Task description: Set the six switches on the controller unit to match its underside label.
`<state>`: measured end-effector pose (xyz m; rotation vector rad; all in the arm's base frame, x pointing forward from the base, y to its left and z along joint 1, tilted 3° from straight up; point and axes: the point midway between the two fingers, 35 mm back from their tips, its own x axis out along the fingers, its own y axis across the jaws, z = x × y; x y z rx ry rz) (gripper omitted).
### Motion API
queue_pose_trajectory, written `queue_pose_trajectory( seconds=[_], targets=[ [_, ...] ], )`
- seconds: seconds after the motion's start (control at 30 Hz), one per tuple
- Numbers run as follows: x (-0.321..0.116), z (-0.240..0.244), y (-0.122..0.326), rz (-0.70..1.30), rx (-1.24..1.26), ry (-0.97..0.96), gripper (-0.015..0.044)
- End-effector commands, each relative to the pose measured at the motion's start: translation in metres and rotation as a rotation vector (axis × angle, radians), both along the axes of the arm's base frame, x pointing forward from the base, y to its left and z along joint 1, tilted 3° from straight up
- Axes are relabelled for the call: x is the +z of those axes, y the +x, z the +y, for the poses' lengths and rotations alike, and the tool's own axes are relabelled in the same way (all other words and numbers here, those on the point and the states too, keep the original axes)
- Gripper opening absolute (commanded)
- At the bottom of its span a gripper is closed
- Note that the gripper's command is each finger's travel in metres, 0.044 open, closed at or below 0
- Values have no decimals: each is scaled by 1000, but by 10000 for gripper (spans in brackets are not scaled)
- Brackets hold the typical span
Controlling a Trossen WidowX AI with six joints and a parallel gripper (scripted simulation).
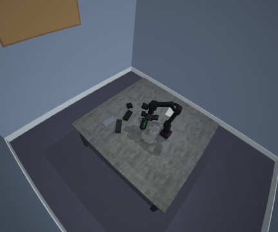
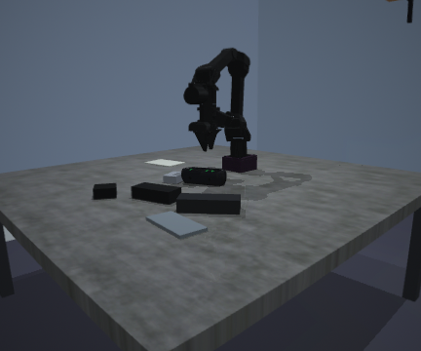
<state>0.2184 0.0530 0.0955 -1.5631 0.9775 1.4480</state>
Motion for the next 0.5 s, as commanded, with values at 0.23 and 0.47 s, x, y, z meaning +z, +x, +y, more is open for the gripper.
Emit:
queue_pose_trajectory(
  seconds=[0.23, 0.47],
  targets=[
    [3, 0, -1, 2, -4, -1, 26],
    [3, 0, -1, 2, -4, -1, 0]
  ],
)
